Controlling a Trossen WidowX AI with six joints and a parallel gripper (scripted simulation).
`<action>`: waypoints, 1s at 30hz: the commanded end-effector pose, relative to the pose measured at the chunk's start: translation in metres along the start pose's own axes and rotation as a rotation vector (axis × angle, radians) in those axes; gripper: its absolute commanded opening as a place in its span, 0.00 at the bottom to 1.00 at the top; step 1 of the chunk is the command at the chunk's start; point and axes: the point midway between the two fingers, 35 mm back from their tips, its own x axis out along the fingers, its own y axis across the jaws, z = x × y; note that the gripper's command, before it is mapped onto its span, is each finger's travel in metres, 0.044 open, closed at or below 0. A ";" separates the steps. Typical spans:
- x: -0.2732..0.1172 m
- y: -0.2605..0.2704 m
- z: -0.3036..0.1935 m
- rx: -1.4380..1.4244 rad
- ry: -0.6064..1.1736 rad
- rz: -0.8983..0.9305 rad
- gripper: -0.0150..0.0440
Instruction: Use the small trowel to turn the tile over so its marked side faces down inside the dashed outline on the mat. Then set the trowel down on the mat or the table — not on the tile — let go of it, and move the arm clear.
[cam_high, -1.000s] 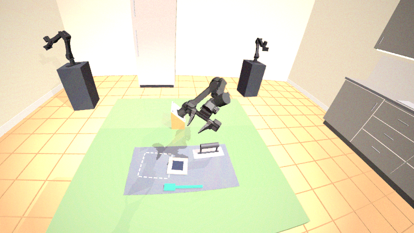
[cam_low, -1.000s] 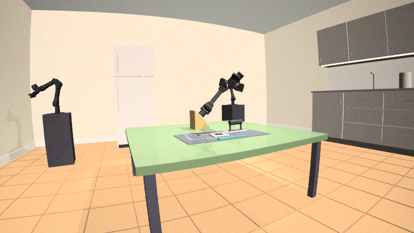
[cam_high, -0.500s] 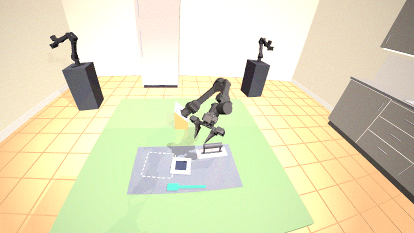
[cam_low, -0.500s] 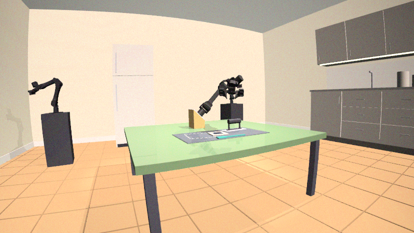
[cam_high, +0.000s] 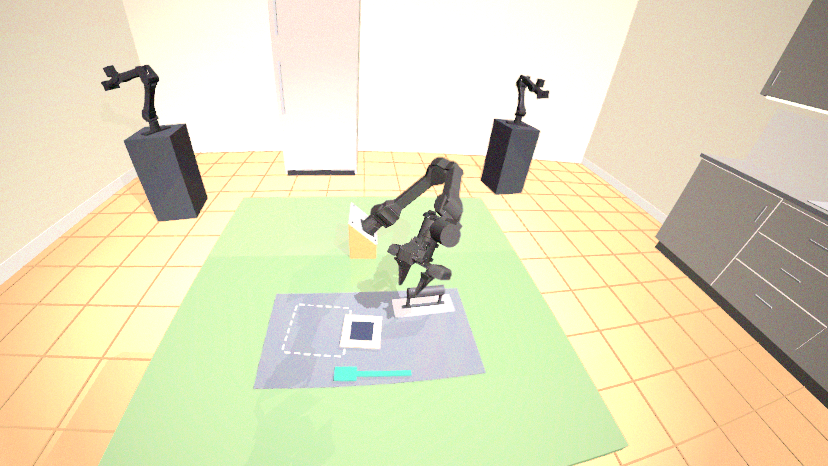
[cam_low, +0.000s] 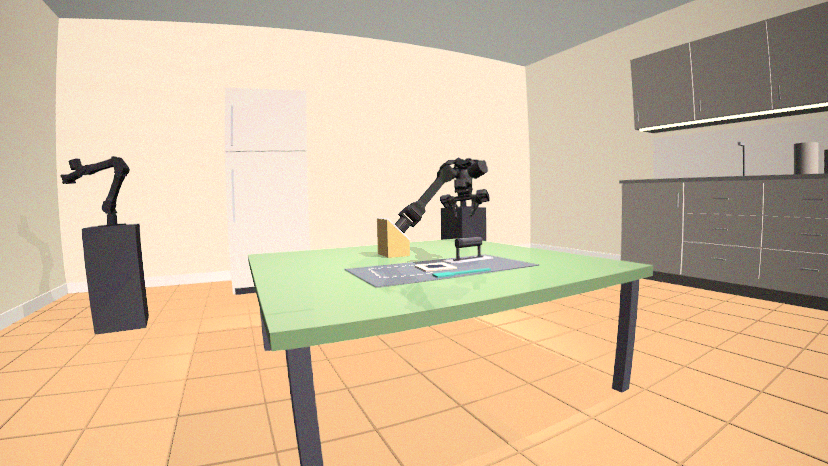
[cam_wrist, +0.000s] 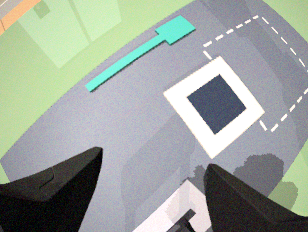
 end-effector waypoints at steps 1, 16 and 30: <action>0.004 -0.003 -0.016 0.071 0.078 -0.022 0.71; 0.006 -0.015 -0.085 0.425 0.394 -0.187 0.71; 0.003 -0.019 -0.113 0.589 0.510 -0.288 0.71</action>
